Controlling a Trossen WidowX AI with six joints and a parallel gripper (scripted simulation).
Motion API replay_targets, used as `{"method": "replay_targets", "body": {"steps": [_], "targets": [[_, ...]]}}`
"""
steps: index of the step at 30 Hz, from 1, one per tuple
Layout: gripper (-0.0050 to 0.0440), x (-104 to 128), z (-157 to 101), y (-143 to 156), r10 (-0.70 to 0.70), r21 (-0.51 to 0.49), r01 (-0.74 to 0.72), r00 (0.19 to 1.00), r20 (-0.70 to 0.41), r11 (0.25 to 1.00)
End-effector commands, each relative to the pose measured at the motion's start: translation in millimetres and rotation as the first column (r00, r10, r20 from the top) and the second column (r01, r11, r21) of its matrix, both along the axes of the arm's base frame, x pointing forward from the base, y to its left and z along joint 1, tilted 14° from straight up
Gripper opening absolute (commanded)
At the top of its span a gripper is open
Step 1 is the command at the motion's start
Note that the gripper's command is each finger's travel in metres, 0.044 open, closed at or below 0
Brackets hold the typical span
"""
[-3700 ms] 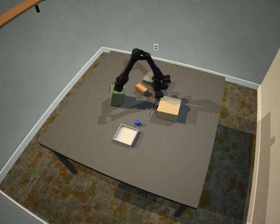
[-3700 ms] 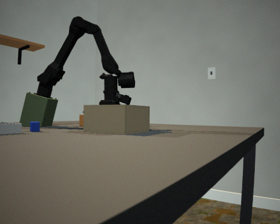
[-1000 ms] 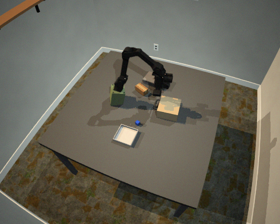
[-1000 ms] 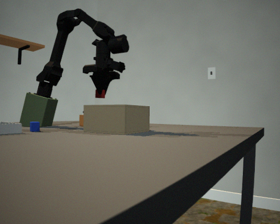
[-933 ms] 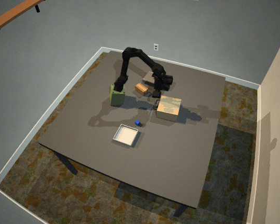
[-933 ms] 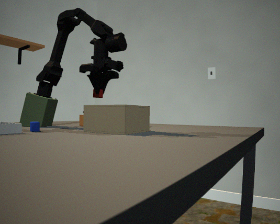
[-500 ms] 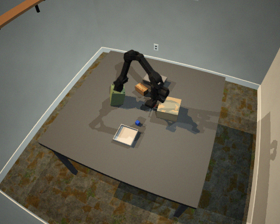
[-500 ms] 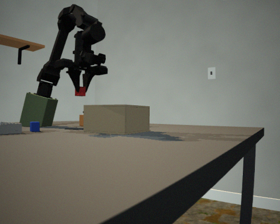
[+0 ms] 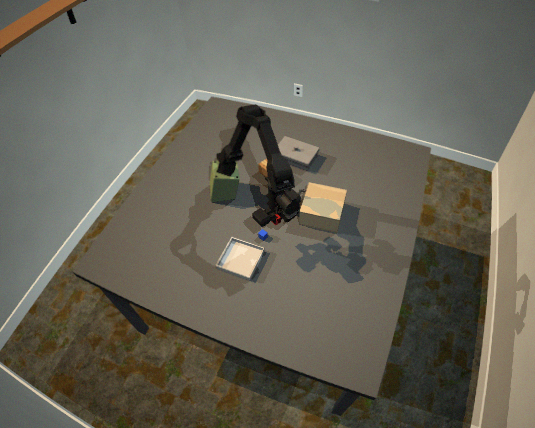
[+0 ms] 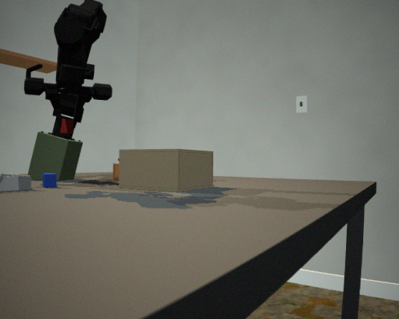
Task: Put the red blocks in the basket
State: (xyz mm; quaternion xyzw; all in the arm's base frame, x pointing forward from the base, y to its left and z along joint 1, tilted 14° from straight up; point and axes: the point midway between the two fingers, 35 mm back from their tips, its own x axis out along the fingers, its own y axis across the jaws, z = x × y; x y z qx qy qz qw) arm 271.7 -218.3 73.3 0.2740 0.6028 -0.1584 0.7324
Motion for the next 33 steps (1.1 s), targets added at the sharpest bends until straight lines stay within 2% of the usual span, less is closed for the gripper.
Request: {"method": "replay_targets", "body": {"steps": [1, 3, 6, 8, 12, 17, 23, 25, 31, 33], "targets": [[0.0, -20, -8, -33, -0.091, 0.023, 0.091, 0.996, -0.007, 0.996], [0.0, -31, -12, -48, -0.091, 0.023, 0.091, 0.996, -0.007, 0.996], [0.0, -52, -19, -69, -0.271, 0.062, 0.272, 0.962, -0.034, 0.96], [0.0, -52, -19, -69, -0.271, 0.062, 0.272, 0.962, -0.034, 0.96], [0.0, -79, -28, -96, -0.271, 0.062, 0.272, 0.962, -0.034, 0.96], [0.0, -80, -28, -97, -0.271, 0.062, 0.272, 0.962, -0.034, 0.96], [0.0, -71, -67, -93, -0.271, 0.062, 0.272, 0.962, -0.034, 0.96], [0.0, -71, -67, -93, -0.271, 0.062, 0.272, 0.962, -0.034, 0.96], [0.0, -62, -106, -89, -0.271, 0.062, 0.272, 0.962, -0.034, 0.96], [0.0, -62, -106, -89, -0.271, 0.062, 0.272, 0.962, -0.034, 0.96]]}}
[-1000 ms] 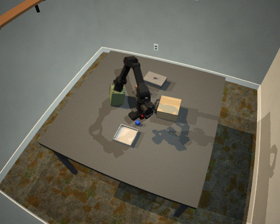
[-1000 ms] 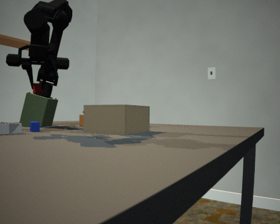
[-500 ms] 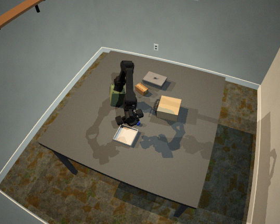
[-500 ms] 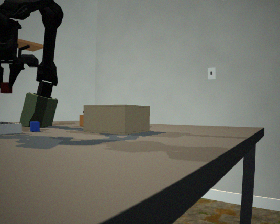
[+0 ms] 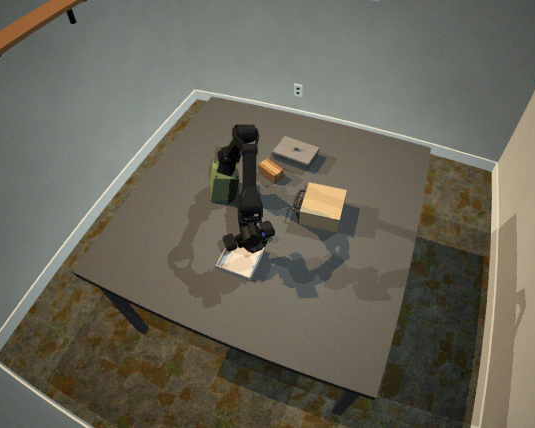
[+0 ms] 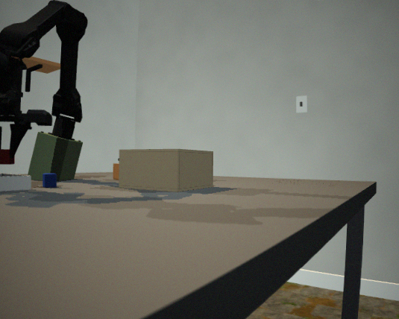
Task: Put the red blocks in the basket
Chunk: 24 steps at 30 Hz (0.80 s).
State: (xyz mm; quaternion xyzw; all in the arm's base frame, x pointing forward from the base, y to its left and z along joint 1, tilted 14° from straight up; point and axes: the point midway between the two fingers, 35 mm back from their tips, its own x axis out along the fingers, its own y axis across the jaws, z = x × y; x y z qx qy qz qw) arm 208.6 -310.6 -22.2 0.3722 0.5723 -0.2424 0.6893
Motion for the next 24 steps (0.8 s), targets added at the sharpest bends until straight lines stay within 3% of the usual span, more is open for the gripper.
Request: {"method": "replay_targets", "body": {"steps": [1, 24], "targets": [[0.0, 1, -11, 4, -0.002, 0.01, 0.002, 1.0, -0.002, 1.0], [0.0, 8, -40, 7, -0.002, 0.01, 0.002, 1.0, -0.002, 1.0]]}}
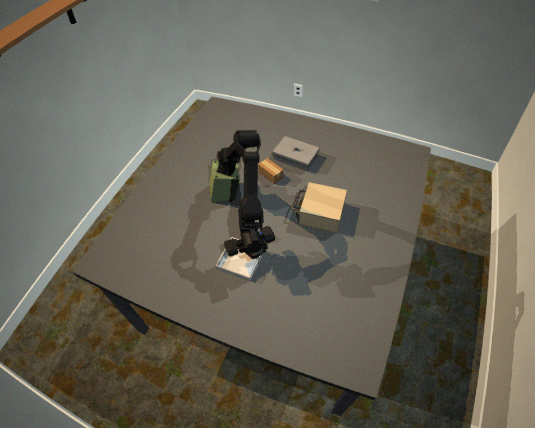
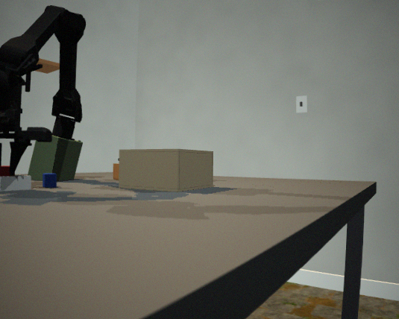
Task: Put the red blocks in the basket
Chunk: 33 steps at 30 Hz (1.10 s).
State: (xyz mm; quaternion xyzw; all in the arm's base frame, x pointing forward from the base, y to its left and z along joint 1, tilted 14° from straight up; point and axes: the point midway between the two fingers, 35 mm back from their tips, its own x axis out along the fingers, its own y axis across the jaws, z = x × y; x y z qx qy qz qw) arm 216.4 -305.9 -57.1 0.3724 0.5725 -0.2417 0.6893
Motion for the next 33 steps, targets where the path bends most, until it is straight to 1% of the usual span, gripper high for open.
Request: {"method": "replay_targets", "body": {"steps": [1, 12, 22, 23, 32, 33], "targets": [[0.0, 0.3, -4.9, 2.0, -0.003, 0.008, 0.003, 1.0, -0.002, 1.0], [0.0, 2.6, -14.6, 3.0, -0.003, 0.008, 0.003, 1.0, -0.002, 1.0], [0.0, 2.6, -14.6, 3.0, -0.003, 0.008, 0.003, 1.0, -0.002, 1.0], [0.0193, 2.6, -14.6, 3.0, -0.003, 0.008, 0.003, 1.0, -0.002, 1.0], [0.0193, 2.6, -14.6, 3.0, -0.003, 0.008, 0.003, 1.0, -0.002, 1.0], [0.0193, 1.1, -8.1, 2.3, -0.003, 0.008, 0.003, 1.0, -0.002, 1.0]]}}
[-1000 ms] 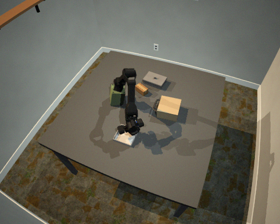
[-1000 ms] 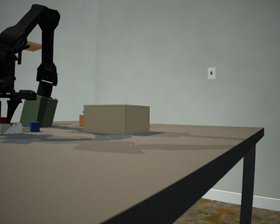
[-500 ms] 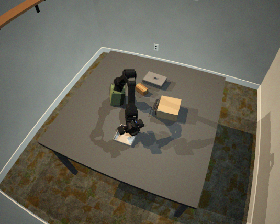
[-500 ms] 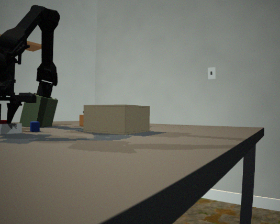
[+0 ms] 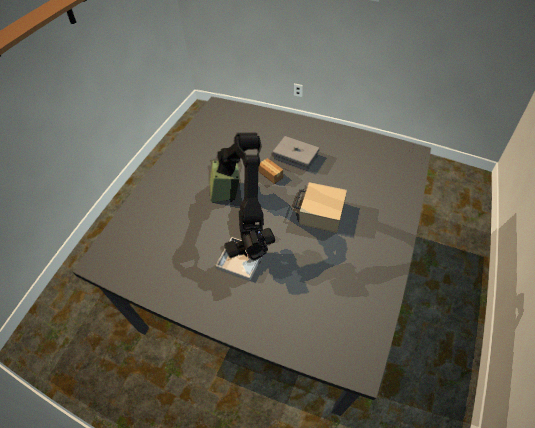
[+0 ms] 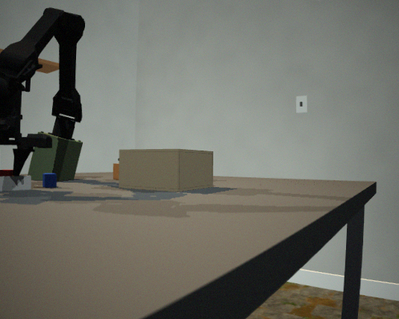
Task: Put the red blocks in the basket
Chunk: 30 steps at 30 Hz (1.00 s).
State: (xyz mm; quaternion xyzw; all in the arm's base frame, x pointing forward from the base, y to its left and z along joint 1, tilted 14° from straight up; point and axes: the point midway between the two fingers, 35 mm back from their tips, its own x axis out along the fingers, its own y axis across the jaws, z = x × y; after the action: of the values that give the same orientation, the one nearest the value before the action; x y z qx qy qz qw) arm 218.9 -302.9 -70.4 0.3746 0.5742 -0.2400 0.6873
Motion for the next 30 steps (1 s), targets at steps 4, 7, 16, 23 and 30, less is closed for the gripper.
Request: {"method": "replay_targets", "body": {"steps": [4, 7, 16, 23, 30], "targets": [[0.0193, -4, 18, -2, -0.003, 0.001, 0.003, 1.0, 0.0, 1.0], [0.0193, -9, 38, -4, -0.003, 0.001, 0.003, 1.0, 0.0, 1.0], [0.0193, -23, 96, -10, -0.003, 0.001, 0.003, 1.0, 0.0, 1.0], [0.0193, -27, 115, -12, -0.003, 0.001, 0.003, 1.0, 0.0, 1.0], [0.0193, -27, 115, -12, -0.003, 0.001, 0.003, 1.0, 0.0, 1.0]]}}
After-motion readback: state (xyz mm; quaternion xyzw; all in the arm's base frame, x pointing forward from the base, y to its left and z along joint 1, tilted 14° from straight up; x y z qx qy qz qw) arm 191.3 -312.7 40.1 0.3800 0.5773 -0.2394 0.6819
